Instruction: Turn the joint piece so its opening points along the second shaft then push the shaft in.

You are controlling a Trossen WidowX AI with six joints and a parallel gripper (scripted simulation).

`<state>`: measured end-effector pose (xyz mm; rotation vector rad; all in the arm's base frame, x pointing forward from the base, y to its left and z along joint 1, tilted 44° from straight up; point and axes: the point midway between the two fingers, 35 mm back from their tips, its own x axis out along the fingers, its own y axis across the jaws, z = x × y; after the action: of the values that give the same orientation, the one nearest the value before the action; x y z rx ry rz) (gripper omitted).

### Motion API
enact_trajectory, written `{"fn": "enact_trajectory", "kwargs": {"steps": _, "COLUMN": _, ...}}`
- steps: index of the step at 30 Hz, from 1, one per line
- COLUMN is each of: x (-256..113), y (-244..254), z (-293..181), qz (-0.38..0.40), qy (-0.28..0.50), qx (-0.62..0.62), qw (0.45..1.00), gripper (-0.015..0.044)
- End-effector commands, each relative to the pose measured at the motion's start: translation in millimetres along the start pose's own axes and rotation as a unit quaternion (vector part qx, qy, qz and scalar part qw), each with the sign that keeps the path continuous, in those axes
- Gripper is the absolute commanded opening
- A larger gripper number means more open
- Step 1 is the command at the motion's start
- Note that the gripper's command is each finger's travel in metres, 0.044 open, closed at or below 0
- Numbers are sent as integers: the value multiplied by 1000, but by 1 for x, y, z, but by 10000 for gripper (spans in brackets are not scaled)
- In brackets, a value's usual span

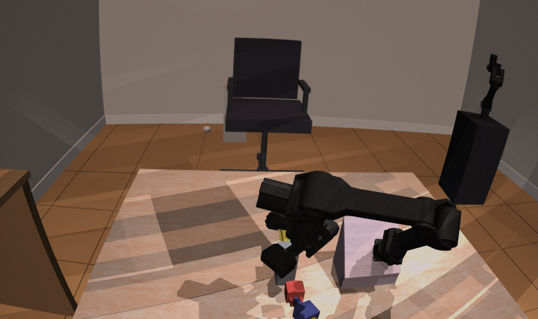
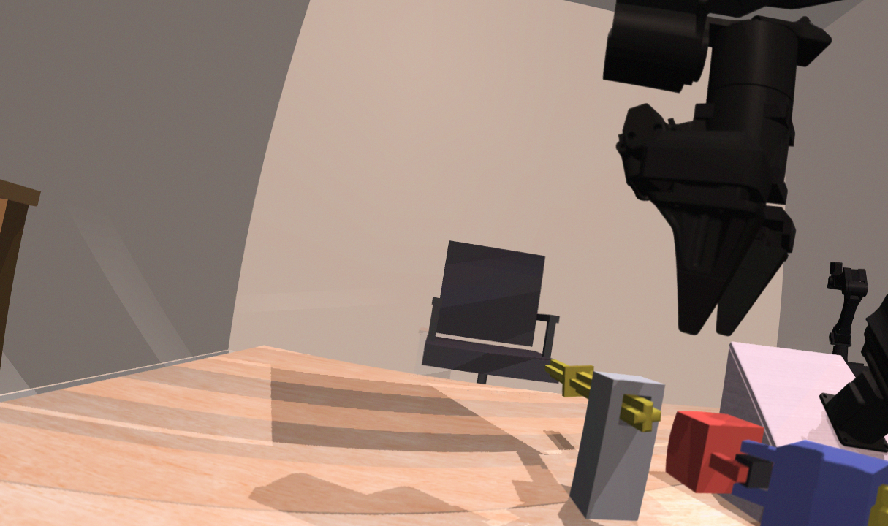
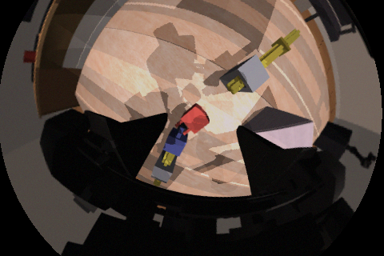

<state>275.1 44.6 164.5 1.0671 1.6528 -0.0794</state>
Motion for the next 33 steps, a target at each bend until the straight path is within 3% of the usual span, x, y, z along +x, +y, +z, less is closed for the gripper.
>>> {"fn": "enact_trajectory", "kwargs": {"steps": 1, "x": -13, "y": 0, "z": 1, "qz": 11, "qy": 1, "qx": -57, "qw": 998, "gripper": 440}}
{"fn": "enact_trajectory", "kwargs": {"steps": 11, "x": -49, "y": -6, "z": 3, "qz": 40, "qy": -8, "qx": -220, "qw": 975, "gripper": 440}}
{"fn": "enact_trajectory", "kwargs": {"steps": 20, "x": -51, "y": -7, "z": 5, "qz": 38, "qy": -8, "qx": -220, "qw": 975, "gripper": 440}}
{"fn": "enact_trajectory", "kwargs": {"steps": 33, "x": -23, "y": -50, "z": 89, "qz": 22, "qy": 13, "qx": -28, "qw": 999, "gripper": 99}}
